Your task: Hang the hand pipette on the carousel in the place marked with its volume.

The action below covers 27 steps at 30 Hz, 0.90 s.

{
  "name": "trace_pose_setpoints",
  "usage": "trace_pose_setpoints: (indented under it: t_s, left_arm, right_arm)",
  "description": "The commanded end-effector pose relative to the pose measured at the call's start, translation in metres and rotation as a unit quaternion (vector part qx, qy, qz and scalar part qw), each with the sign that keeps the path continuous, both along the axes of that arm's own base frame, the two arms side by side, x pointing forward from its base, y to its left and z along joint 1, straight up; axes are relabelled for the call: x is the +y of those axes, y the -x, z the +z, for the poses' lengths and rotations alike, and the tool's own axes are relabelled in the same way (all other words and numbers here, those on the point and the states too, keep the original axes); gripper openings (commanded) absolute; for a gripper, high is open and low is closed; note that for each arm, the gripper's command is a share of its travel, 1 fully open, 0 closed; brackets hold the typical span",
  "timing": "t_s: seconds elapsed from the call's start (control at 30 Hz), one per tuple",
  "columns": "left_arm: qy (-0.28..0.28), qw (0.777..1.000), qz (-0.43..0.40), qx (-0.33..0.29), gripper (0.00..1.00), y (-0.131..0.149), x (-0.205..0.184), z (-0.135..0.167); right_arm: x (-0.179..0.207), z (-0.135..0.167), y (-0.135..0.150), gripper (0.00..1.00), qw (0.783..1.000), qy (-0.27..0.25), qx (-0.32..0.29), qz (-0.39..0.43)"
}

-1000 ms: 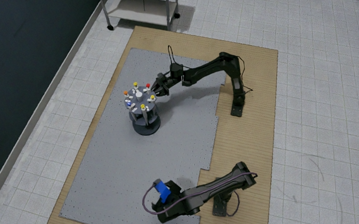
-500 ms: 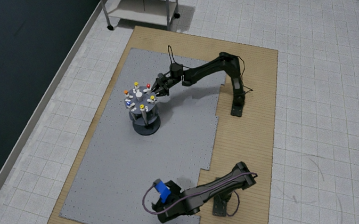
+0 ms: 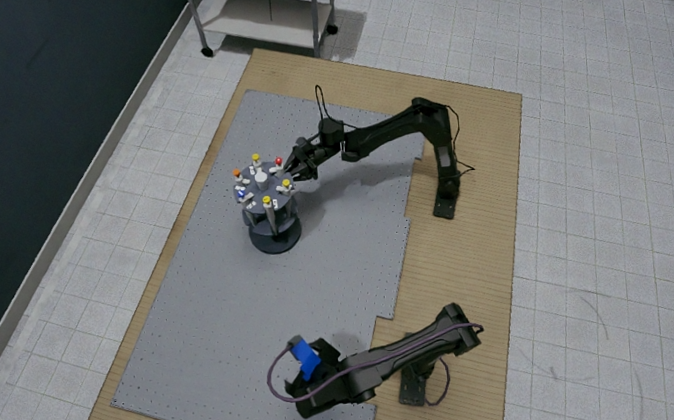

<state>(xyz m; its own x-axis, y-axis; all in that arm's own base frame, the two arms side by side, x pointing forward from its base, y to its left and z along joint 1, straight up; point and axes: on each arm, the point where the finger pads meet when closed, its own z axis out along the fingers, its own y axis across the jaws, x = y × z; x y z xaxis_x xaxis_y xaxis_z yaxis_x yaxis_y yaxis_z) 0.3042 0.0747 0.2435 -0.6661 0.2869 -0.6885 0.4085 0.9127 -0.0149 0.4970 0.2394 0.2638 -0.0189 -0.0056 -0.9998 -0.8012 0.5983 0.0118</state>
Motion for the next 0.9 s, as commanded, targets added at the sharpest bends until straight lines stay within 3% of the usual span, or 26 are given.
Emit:
trace_pose_setpoints:
  t_s: [0.0,0.47,0.5,0.63,0.87]
  left_arm:
    - [-0.004,1.000,-0.005,-0.019,1.00,-0.004,0.001,0.009]
    - [-0.004,1.000,-0.005,-0.019,1.00,-0.004,0.001,0.009]
    - [-0.004,1.000,-0.005,-0.019,1.00,-0.004,0.001,0.009]
    - [-0.004,1.000,-0.005,-0.019,1.00,-0.004,0.001,0.009]
    - [-0.004,1.000,-0.005,-0.019,1.00,-0.004,0.001,0.009]
  right_arm:
    - [0.007,0.035,0.007,0.12,0.999,-0.011,-0.038,0.017]
    - [0.007,0.035,0.007,0.12,0.999,-0.011,-0.038,0.017]
    - [0.000,0.013,-0.003,0.12,1.000,-0.004,-0.012,0.026]
    - [-0.001,0.013,-0.003,0.12,0.995,-0.004,-0.012,0.099]
    - [0.008,0.031,0.008,0.12,0.993,-0.006,-0.030,0.110]
